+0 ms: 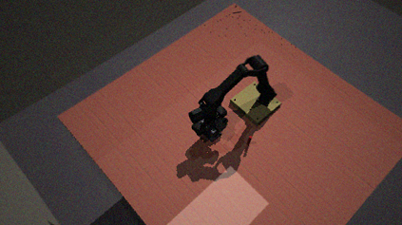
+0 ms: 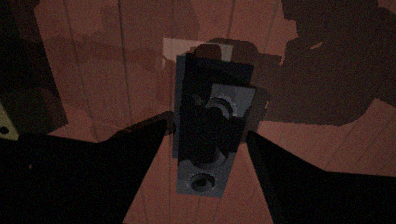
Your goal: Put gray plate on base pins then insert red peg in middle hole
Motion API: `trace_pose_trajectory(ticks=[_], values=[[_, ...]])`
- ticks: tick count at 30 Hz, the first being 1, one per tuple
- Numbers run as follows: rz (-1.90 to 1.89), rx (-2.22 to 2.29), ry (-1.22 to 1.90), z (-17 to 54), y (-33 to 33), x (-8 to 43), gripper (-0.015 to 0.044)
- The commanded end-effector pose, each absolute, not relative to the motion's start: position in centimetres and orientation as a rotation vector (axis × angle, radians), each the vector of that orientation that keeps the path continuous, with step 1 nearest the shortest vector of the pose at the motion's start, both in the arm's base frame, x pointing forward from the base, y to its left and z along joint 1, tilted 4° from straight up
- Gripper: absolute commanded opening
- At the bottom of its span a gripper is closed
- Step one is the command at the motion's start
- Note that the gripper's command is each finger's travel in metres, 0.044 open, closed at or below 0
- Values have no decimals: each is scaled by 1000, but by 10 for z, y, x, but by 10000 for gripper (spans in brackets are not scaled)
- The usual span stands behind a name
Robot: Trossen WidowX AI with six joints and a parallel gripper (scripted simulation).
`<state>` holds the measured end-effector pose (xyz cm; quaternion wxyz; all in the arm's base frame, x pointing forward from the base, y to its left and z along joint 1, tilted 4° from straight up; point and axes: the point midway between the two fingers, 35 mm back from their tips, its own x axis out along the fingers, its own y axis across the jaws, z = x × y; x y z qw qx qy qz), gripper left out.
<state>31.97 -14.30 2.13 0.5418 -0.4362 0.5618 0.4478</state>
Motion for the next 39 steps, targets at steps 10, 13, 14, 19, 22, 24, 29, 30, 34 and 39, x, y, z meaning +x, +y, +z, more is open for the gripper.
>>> trace_pose_trajectory(ticks=[10,13,14,19,22,24,29,30,34,39], values=[[1067,-1039,1335,102,-145,328,440],[1069,-1040,1335,137,-143,325,440],[1069,-1040,1335,138,-143,327,440],[1069,-1040,1335,139,-143,327,440],[980,-954,1379,140,-133,328,440],[859,-836,1433,140,-118,329,440],[551,-536,1533,141,-83,327,440],[489,-475,1548,142,-76,327,440],[241,-231,1590,142,-49,322,440],[-13,19,1603,142,-19,314,440]])
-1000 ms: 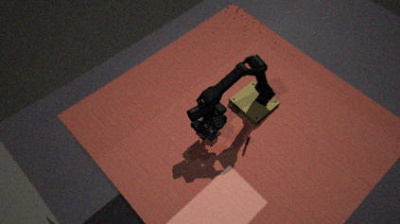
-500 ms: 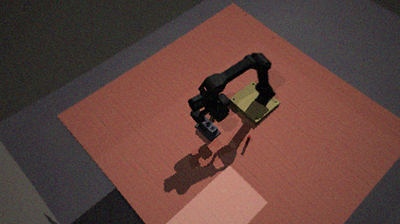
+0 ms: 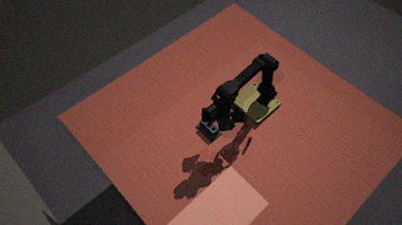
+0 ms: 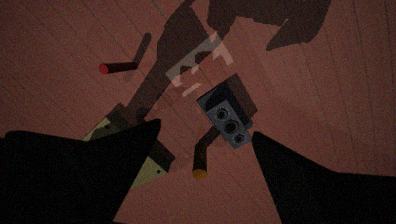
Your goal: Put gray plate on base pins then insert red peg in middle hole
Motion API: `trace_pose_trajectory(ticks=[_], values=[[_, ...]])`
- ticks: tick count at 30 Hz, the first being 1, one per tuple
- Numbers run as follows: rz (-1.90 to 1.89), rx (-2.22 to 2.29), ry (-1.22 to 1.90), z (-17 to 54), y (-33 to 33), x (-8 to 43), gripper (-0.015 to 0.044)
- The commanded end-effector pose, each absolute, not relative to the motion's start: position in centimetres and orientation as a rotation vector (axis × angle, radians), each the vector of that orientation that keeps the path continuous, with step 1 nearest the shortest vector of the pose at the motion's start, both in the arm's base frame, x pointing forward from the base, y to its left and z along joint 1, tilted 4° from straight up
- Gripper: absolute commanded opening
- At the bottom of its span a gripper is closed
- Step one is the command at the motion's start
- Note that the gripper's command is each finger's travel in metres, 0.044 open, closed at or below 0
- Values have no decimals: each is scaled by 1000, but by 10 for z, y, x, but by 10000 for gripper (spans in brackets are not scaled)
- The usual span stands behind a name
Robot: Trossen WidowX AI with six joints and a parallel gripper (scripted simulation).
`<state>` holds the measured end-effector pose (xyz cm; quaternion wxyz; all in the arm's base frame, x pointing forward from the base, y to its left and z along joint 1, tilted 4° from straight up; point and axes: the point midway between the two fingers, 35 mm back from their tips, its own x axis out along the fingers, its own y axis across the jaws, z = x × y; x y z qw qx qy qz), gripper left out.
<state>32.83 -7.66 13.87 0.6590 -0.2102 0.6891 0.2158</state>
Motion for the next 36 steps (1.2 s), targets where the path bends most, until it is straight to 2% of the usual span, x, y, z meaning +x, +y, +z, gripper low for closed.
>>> trace_pose_trajectory(ticks=[1,29,36], values=[[-42,47,1603,142,-14,312,440],[-1014,989,1370,139,60,270,440],[-1031,1006,1361,139,62,275,440]])
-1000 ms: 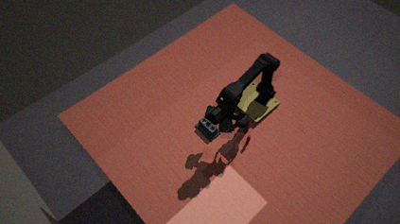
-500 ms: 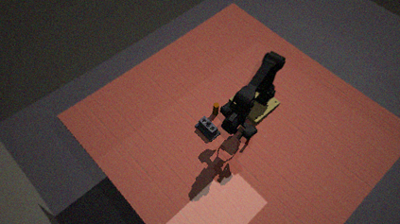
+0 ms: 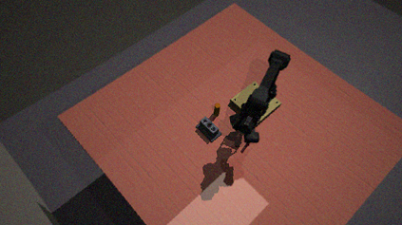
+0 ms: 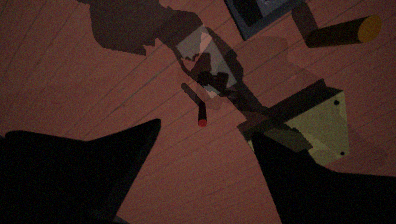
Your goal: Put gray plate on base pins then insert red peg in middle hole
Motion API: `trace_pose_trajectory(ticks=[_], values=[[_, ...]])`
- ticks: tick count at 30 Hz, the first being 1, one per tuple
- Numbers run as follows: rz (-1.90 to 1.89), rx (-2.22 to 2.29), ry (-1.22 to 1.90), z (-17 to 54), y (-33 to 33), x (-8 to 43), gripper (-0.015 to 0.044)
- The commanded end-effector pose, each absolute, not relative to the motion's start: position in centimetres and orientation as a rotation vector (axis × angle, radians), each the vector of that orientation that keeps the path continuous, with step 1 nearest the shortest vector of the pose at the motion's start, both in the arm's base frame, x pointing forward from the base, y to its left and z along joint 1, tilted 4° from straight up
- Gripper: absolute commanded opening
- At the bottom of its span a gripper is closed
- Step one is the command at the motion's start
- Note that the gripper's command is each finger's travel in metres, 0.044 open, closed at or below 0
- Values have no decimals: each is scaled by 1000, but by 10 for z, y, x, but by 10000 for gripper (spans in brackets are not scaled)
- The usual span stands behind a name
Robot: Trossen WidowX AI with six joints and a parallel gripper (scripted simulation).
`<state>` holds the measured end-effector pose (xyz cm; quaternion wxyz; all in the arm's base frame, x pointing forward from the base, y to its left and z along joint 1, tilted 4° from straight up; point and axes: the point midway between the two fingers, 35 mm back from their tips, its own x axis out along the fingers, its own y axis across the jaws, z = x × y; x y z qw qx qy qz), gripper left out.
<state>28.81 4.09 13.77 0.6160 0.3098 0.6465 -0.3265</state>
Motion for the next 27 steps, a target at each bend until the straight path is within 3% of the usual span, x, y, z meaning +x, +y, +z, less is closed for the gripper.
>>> trace_pose_trajectory(ticks=[1,27], values=[[-1031,1006,1361,139,62,275,440],[-1031,1006,1361,94,61,270,440]])
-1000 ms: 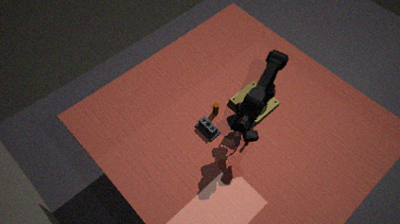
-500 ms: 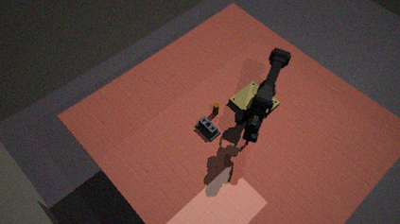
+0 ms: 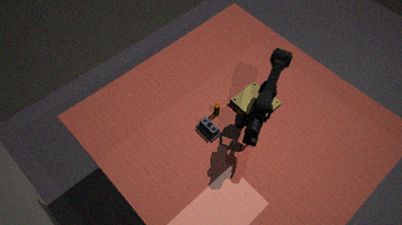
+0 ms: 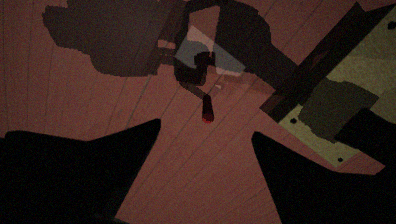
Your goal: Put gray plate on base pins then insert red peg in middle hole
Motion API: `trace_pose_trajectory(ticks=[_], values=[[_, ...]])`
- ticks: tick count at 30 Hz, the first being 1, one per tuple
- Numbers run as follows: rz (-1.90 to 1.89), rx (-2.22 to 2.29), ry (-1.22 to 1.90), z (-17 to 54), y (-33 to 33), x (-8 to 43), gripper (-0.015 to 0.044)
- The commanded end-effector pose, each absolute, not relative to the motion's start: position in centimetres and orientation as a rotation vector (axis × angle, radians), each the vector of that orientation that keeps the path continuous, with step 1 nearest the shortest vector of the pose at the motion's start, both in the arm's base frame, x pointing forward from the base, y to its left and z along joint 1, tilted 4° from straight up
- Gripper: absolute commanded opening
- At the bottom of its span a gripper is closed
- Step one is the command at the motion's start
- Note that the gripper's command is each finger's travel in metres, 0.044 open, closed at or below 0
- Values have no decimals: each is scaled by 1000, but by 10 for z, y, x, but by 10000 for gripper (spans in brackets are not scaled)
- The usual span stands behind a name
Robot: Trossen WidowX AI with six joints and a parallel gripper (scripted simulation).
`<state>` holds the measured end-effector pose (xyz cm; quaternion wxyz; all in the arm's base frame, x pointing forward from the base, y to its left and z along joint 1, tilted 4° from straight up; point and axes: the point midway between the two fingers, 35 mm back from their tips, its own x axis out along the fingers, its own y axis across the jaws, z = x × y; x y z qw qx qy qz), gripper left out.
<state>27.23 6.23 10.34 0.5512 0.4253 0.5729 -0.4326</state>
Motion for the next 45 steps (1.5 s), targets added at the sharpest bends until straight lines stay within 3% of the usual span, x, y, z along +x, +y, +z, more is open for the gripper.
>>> trace_pose_trajectory(ticks=[1,38,45], values=[[-1031,1006,1361,94,61,270,440],[-1031,1006,1362,38,63,268,440],[-1031,1006,1362,38,63,268,256]])
